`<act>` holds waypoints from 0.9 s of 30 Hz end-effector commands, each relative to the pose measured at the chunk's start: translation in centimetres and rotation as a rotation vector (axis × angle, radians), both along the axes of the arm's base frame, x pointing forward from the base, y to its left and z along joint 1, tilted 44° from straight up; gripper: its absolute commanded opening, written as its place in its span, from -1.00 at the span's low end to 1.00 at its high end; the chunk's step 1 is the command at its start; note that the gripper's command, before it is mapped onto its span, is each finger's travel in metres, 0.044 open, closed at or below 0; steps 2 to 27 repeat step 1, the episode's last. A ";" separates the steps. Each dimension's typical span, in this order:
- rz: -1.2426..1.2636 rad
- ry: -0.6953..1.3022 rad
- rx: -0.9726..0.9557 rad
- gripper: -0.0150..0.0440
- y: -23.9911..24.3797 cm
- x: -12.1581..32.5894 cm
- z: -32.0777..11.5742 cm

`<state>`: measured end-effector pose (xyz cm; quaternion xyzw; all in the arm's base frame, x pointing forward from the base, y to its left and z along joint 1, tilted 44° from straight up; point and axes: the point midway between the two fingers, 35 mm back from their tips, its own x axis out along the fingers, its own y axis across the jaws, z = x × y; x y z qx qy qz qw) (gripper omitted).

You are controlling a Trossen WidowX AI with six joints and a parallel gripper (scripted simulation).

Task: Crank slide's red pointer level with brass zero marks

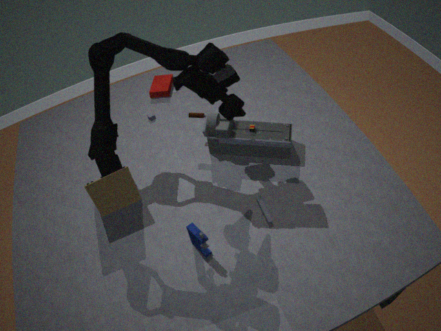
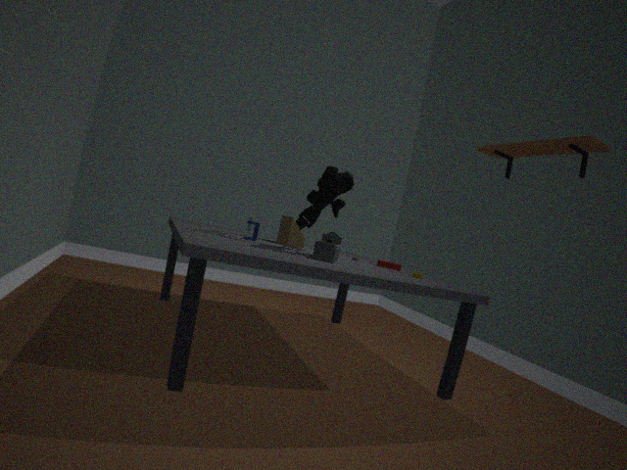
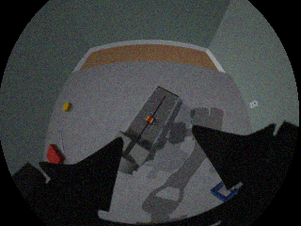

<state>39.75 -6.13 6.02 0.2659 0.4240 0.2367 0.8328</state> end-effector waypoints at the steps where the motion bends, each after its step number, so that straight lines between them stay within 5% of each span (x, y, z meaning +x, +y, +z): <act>1: 0.005 -0.004 0.002 1.00 0.0 0.0 0.0; 27: 0.005 -0.004 0.002 1.00 0.0 0.0 0.0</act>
